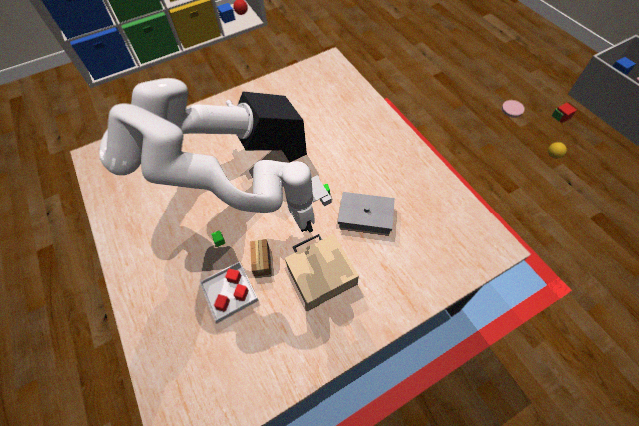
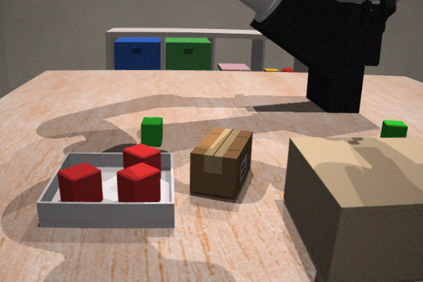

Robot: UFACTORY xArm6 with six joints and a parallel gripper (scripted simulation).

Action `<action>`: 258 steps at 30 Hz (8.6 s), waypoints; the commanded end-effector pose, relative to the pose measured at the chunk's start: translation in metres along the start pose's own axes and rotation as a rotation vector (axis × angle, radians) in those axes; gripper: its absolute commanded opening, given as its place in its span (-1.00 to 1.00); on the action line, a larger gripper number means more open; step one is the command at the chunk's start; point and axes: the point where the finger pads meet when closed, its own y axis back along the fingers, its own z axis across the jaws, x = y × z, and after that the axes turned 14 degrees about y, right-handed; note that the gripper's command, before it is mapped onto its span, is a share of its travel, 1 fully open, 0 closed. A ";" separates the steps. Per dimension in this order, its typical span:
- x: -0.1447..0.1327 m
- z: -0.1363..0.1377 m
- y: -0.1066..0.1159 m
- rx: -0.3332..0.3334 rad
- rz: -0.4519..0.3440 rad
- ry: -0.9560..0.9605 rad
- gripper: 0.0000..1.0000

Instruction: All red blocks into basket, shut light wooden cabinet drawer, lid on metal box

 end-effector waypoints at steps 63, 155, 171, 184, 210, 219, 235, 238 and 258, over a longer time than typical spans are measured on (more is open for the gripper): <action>0.000 0.003 -0.091 -0.003 0.001 -0.001 -0.51; 0.000 0.005 -0.120 -0.003 0.001 -0.001 -0.51; 0.000 0.005 -0.120 -0.003 0.001 -0.001 -1.00; 0.000 0.005 -0.120 -0.003 0.001 -0.001 -1.00; 0.000 0.004 -0.120 -0.003 0.001 -0.001 -1.00; 0.001 -0.001 -0.120 -0.003 0.001 -0.001 -1.00; 0.006 -0.023 -0.120 -0.003 0.001 -0.001 -1.00; 0.008 -0.029 -0.121 -0.003 0.001 -0.001 -1.00; 0.019 -0.071 -0.121 -0.003 0.001 -0.001 -1.00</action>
